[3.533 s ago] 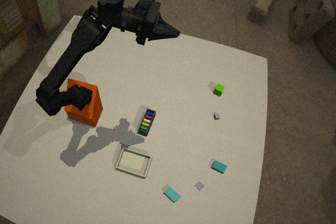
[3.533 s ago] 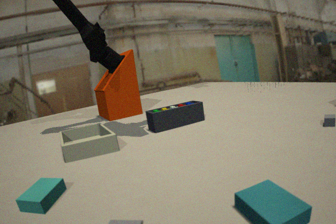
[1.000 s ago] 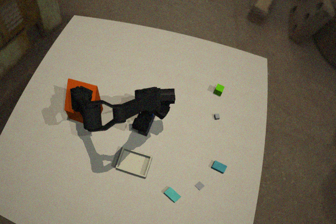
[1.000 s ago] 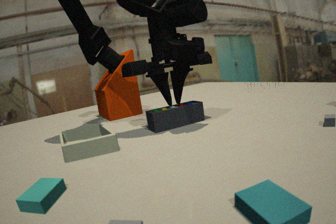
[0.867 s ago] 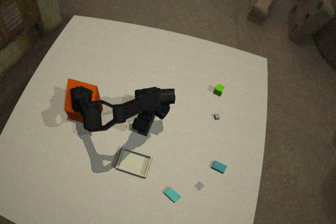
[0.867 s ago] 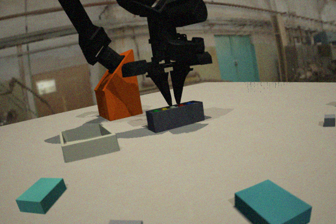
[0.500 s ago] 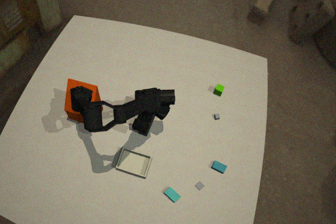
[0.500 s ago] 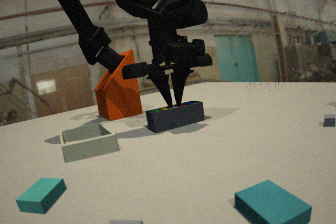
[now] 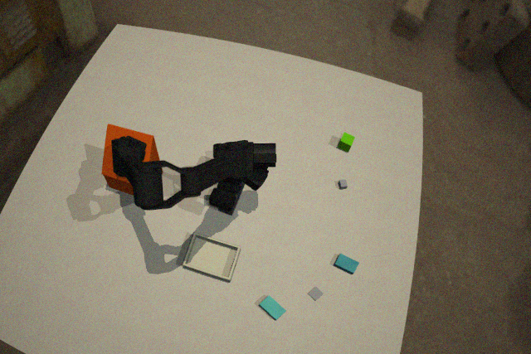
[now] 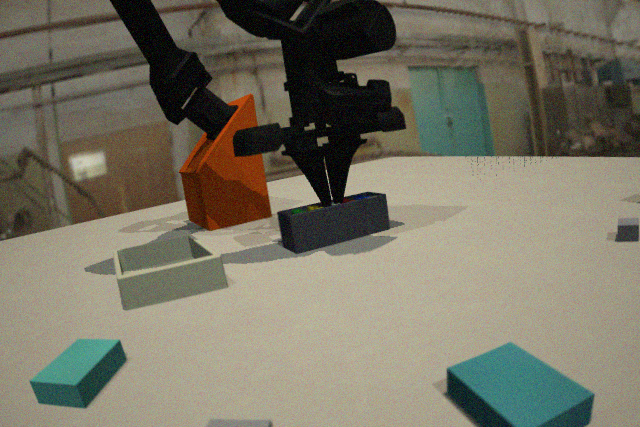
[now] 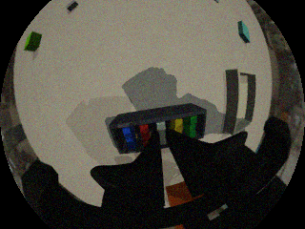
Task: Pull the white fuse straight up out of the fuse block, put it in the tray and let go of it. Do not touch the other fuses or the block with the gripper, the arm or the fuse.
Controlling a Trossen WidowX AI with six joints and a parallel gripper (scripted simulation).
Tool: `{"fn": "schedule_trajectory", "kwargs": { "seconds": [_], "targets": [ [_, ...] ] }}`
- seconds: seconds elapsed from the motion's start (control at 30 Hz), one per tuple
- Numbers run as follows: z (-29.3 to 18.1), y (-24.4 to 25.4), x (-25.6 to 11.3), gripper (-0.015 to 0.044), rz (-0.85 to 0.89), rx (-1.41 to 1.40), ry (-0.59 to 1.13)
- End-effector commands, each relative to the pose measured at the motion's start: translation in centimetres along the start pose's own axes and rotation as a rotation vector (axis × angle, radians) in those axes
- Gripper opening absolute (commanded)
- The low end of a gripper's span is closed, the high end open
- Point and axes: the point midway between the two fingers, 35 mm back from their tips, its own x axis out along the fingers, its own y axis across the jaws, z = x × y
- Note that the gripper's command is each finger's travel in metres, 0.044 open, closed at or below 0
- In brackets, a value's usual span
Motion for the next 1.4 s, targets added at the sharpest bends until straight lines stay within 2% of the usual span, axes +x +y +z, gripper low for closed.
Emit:
{"fn": "schedule_trajectory", "kwargs": {
  "seconds": [0.0, 1.37],
  "targets": [
    [0.0, 0.0, 0.0, 0.0011, 0.000, 0.001, 0.000],
    [0.1, 0.1, -1.7, 0.0000, 0.000, -0.001, -0.001]
  ]
}}
